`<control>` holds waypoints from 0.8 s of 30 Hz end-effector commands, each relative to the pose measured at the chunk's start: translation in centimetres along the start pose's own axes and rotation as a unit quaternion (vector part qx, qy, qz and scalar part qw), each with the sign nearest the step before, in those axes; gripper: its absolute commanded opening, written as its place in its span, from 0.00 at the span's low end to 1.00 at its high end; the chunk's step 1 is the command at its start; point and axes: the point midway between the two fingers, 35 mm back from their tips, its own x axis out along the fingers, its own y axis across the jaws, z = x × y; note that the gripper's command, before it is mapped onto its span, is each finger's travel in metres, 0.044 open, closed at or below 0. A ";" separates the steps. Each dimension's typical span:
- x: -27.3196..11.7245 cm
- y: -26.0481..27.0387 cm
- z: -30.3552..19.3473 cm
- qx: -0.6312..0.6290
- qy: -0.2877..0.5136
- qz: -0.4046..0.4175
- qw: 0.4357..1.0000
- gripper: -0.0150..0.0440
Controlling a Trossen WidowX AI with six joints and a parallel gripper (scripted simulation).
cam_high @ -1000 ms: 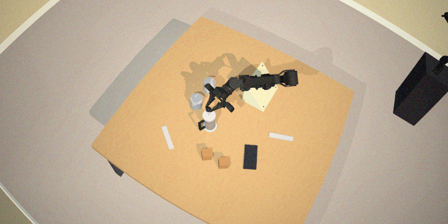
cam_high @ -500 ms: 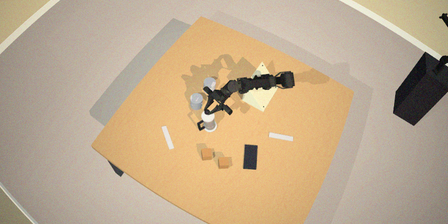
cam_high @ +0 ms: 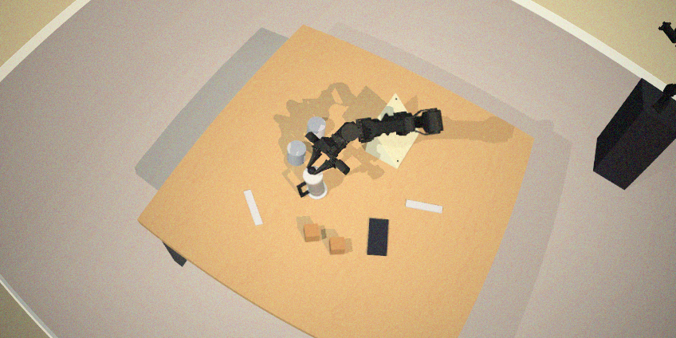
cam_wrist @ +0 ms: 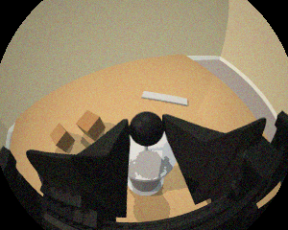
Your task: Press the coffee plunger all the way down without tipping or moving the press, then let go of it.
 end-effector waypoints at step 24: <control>0.7 -0.1 -0.5 0.007 0.014 0.002 1.000 0.45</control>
